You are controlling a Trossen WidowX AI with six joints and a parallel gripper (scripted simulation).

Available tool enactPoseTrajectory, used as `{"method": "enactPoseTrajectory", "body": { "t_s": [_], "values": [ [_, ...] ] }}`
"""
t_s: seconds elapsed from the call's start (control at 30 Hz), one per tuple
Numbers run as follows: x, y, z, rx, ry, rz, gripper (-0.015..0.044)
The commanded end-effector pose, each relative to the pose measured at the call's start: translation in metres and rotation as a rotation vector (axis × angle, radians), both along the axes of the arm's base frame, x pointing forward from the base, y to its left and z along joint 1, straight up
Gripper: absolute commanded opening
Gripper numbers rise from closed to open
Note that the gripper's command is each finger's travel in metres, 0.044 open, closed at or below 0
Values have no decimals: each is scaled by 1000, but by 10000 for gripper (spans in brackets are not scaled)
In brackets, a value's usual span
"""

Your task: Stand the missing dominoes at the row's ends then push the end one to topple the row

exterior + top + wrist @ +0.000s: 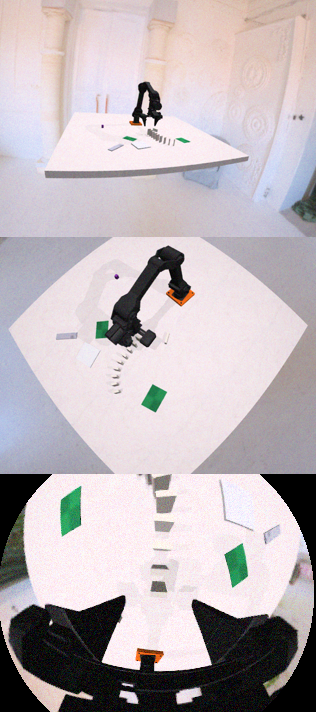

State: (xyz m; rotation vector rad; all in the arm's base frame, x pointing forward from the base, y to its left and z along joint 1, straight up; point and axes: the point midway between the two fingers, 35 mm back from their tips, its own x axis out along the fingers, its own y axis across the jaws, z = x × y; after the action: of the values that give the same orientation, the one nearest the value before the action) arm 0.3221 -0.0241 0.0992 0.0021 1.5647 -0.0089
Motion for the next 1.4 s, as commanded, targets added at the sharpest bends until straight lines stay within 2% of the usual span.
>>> {"method": "enactPoseTrajectory", "body": {
  "t_s": [0.0,0.1,0.33,0.5,0.7,0.93,1.2,1.37],
  "values": [
    [-2,1,65,-1,-21,-1,440],
    [-7,1,87,-1,-20,0,440],
    [-8,3,85,-1,-20,5,440],
    [-23,57,53,1,-19,157,440],
    [-62,111,12,4,-17,336,440],
    [-67,114,8,4,-17,349,440],
    [-64,114,-51,4,-17,349,440],
    [-63,114,-56,4,-17,349,440]
  ]
}}
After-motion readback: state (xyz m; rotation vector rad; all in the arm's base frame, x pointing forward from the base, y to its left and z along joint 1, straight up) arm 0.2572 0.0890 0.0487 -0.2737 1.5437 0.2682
